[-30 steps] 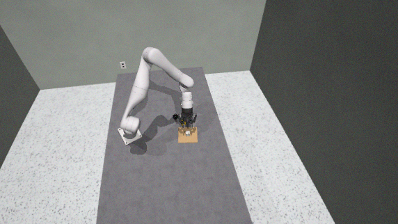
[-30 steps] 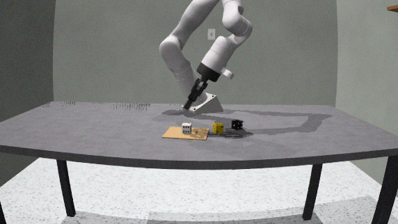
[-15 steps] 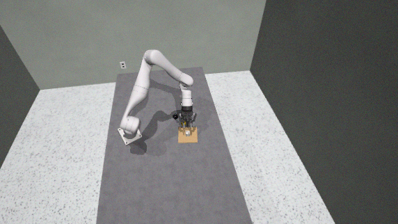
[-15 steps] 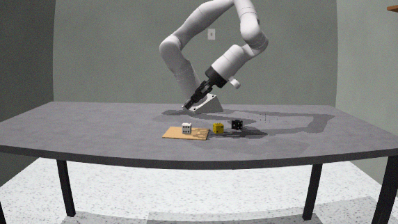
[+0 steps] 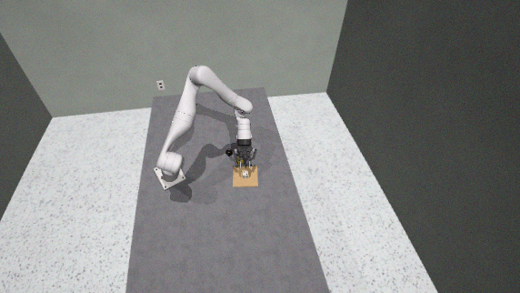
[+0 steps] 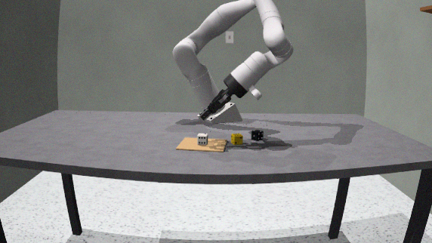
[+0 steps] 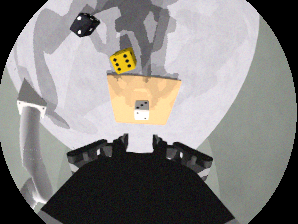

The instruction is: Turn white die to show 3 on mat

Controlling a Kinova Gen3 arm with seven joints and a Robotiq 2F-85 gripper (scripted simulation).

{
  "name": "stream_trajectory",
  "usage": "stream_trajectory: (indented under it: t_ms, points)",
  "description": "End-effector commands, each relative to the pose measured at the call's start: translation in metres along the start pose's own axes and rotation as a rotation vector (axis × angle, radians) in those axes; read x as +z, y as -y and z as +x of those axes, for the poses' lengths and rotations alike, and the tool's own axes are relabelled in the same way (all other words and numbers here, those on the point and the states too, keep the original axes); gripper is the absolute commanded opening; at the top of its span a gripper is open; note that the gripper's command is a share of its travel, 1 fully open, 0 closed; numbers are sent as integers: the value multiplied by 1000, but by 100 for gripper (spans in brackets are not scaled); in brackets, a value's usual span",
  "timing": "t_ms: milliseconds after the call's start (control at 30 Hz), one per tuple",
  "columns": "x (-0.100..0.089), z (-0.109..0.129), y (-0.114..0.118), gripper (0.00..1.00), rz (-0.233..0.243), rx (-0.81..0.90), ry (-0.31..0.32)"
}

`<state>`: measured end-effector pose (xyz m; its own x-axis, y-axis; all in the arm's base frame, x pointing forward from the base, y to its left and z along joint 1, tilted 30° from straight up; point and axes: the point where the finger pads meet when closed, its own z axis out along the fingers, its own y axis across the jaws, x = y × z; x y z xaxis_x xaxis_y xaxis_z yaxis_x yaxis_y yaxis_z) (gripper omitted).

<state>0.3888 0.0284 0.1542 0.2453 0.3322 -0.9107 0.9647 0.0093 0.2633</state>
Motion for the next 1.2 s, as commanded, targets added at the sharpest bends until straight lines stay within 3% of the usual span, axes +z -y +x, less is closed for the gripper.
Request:
stream_trajectory:
  t_ms: [0, 500, 1167]
  points:
    - [0, 0, 0, 46, -1, 1, -1]
    - [4, 4, 0, 46, -1, 1, -1]
    - [24, 25, 0, 46, -1, 1, -1]
